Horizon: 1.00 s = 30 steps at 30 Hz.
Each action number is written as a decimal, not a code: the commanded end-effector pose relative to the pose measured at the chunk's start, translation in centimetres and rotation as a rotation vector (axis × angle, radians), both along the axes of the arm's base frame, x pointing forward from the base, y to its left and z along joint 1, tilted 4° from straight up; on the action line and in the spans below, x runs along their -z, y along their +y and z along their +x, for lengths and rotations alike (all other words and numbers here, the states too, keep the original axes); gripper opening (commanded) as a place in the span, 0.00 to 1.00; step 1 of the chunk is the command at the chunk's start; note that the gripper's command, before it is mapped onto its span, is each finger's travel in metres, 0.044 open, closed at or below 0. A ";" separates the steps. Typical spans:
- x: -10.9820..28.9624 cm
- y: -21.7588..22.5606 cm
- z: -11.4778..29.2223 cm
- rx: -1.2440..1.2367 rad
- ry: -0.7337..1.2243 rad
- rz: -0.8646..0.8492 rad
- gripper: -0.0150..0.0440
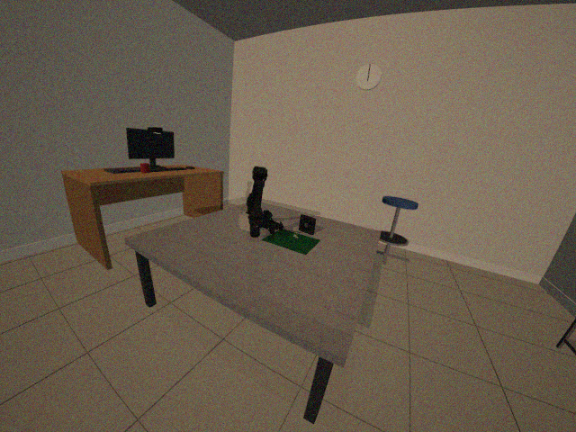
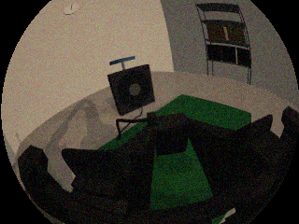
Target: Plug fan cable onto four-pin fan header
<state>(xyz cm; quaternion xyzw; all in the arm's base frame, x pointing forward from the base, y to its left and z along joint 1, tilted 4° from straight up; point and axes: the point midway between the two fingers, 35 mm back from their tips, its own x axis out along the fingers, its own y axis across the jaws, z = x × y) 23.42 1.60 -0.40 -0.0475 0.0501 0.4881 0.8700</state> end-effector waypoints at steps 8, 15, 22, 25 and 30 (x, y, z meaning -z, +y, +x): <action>-0.5 0.0 0.0 -0.002 0.001 -0.004 0.25; -0.6 0.0 0.0 -0.002 0.001 -0.003 0.25; -0.2 0.1 0.0 -0.002 0.002 -0.001 0.25; 0.1 0.1 0.0 -0.002 0.003 -0.001 0.25; 0.5 0.1 0.1 -0.001 0.004 -0.001 0.25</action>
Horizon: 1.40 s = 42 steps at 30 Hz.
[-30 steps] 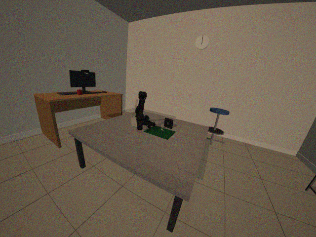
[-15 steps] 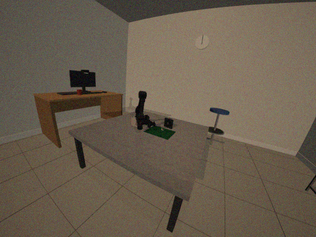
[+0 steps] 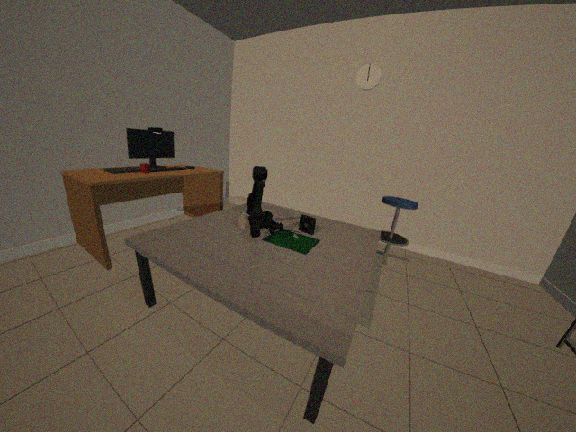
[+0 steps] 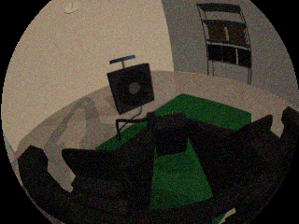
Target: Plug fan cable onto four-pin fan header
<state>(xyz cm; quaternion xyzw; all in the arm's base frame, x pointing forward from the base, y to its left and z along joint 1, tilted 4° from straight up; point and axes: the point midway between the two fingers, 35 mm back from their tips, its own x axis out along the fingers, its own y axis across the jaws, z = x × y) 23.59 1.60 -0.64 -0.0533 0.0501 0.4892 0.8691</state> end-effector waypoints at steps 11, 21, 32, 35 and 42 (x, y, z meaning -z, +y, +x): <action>1.3 0.2 -0.1 0.002 0.009 0.010 0.25; 2.3 0.2 0.0 0.002 0.010 0.010 0.25; 3.4 0.3 0.1 0.002 0.010 0.010 0.25; 3.7 0.3 0.1 0.002 0.010 0.010 0.25; 4.3 0.3 0.1 0.002 0.010 0.010 0.25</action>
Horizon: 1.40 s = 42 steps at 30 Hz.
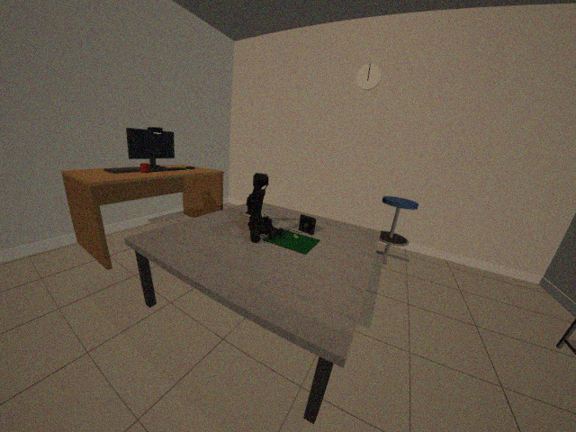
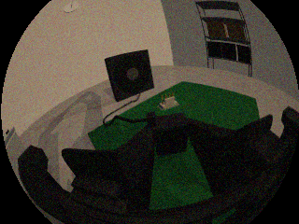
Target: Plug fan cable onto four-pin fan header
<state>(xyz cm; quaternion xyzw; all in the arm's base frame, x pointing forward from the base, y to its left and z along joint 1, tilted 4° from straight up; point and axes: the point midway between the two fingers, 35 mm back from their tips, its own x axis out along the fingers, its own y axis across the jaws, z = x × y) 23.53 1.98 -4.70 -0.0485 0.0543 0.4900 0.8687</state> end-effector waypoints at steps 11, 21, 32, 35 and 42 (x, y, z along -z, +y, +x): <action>0.2 0.0 0.0 0.000 0.000 0.000 0.25; 0.2 0.0 0.0 0.000 0.000 0.000 0.25; 0.2 0.0 0.0 0.000 0.000 0.000 0.25; 0.2 0.0 0.0 0.000 0.000 0.000 0.25; 0.2 0.0 0.0 0.000 0.000 0.000 0.25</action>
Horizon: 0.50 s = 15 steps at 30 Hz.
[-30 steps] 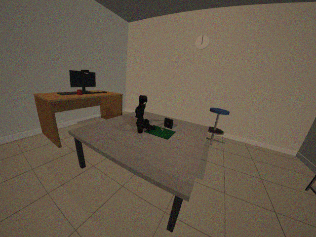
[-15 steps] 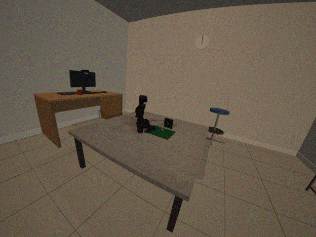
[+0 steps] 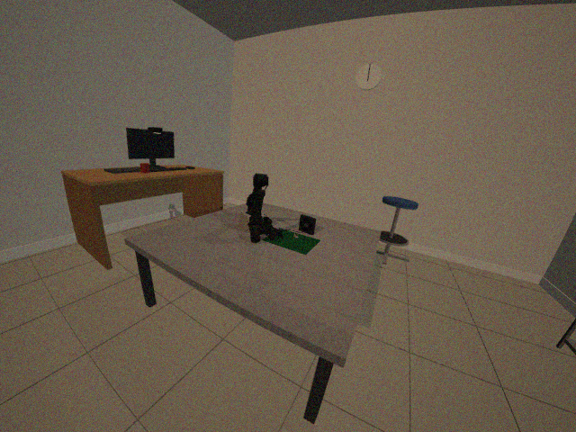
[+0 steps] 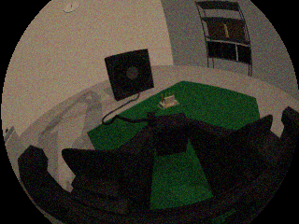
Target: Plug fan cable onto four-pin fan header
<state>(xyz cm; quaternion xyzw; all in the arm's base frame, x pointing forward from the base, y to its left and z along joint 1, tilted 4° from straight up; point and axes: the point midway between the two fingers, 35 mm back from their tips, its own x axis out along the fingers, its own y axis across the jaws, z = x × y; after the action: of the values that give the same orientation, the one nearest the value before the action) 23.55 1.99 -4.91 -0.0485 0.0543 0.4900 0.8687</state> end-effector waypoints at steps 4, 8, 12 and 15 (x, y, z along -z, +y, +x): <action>0.0 0.0 0.0 0.000 0.000 0.000 0.25; 0.0 0.0 0.0 0.000 0.000 0.000 0.39; 0.0 0.0 0.0 0.000 0.000 0.000 0.57; 0.0 0.0 0.0 0.000 0.000 0.000 0.60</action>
<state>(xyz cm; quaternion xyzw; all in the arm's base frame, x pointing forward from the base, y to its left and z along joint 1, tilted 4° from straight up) 23.55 1.99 -4.91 -0.0485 0.0543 0.4900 0.8687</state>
